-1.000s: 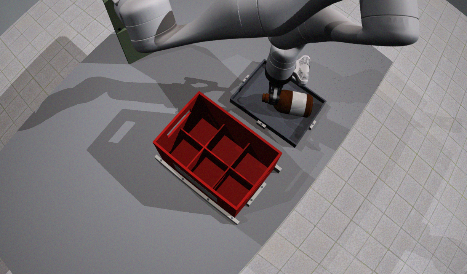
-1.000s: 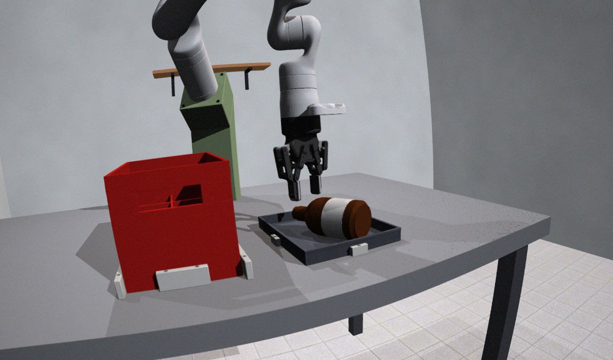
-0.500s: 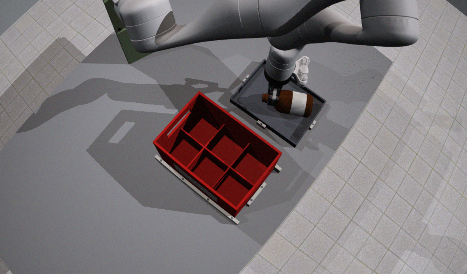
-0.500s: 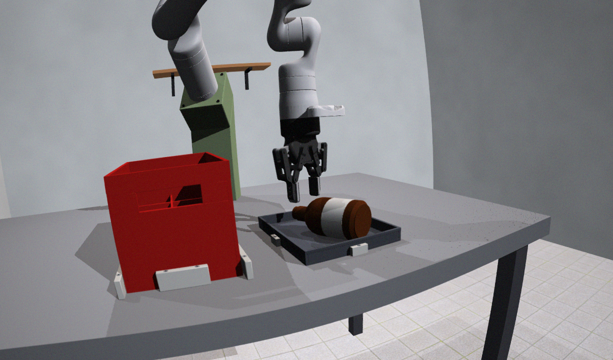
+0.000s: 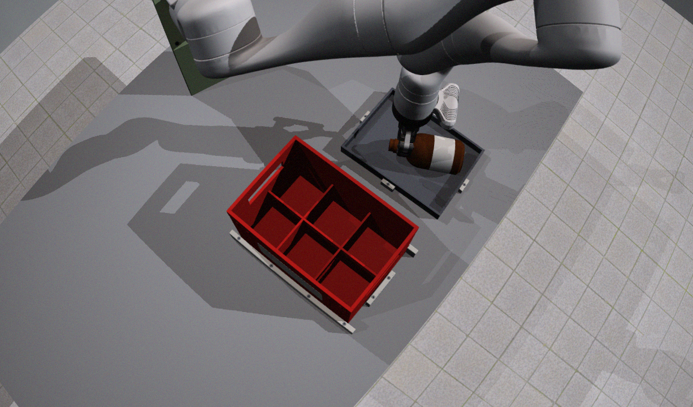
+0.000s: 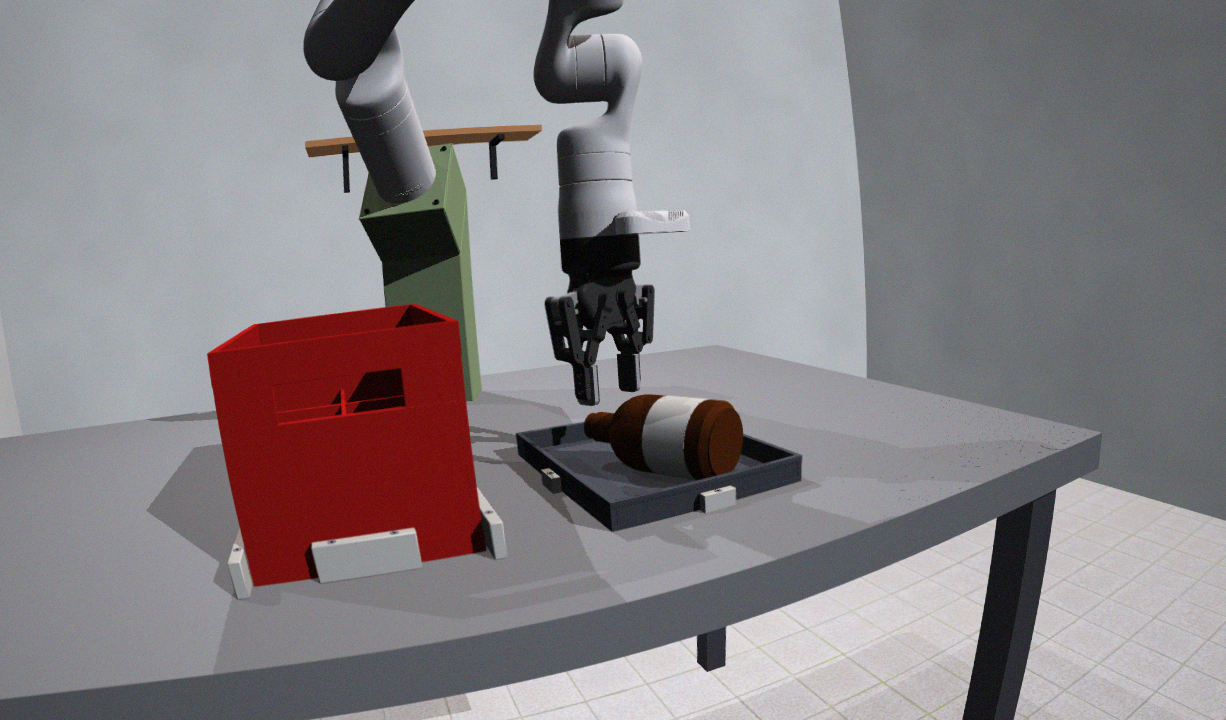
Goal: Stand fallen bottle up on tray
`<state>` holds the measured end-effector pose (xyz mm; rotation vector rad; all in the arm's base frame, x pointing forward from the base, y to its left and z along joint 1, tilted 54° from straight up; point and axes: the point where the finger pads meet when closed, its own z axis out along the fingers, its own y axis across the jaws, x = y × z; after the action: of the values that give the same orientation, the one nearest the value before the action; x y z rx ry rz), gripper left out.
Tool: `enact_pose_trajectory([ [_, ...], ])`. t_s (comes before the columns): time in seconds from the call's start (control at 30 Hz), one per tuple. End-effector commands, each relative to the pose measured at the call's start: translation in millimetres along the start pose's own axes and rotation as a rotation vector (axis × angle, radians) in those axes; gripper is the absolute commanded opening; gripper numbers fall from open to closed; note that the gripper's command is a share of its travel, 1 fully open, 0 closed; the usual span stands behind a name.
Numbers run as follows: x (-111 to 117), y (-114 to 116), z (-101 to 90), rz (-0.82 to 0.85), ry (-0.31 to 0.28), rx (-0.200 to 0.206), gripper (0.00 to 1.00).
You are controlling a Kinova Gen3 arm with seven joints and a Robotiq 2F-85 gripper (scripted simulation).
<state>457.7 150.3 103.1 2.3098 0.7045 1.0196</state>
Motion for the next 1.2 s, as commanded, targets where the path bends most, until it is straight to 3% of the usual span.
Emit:
enact_pose_trajectory([
  [0.0, 0.3, -0.3, -0.4, 0.0, 0.001, 0.001, 0.64],
  [1.17, 0.3, -0.3, 8.7, 0.0, 0.001, 0.001, 0.64],
])
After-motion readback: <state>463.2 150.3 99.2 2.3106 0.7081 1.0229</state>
